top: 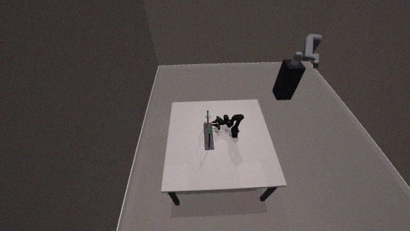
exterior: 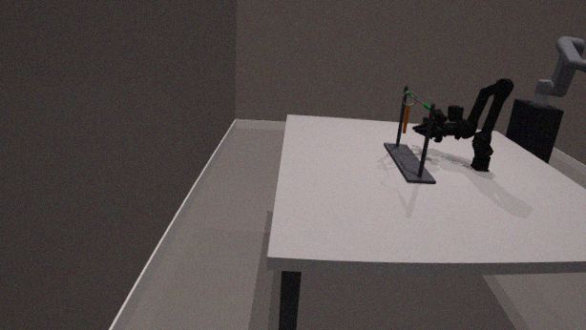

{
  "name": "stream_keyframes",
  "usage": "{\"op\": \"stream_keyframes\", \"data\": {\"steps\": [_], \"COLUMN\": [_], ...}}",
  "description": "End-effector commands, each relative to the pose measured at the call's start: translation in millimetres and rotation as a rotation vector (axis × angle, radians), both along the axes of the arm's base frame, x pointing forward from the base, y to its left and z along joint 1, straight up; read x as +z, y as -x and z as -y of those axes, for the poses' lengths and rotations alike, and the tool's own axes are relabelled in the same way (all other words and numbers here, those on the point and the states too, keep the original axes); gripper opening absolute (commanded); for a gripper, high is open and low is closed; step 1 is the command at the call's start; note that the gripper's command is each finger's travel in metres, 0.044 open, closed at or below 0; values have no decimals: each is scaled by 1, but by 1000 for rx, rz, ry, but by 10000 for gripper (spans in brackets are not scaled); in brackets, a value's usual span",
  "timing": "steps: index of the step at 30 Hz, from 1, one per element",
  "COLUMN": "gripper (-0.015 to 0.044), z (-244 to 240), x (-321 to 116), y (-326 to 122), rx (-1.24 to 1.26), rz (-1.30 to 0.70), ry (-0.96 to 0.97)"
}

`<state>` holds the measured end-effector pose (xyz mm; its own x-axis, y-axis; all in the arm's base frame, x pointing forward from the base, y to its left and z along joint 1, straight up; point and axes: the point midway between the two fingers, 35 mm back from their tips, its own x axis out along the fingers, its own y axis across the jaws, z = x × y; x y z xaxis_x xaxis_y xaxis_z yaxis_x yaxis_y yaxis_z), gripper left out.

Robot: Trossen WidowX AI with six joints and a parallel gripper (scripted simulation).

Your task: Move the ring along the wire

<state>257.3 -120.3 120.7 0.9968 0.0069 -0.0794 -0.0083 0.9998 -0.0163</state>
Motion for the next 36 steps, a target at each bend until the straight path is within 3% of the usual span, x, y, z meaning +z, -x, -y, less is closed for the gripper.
{"op": "stream_keyframes", "data": {"steps": [1,36], "gripper": [160,160], "z": [2,2], "x": [0,-3], "y": [-7,-61], "rx": [-3,-3], "rz": [0,4], "ry": [-6,-6]}}
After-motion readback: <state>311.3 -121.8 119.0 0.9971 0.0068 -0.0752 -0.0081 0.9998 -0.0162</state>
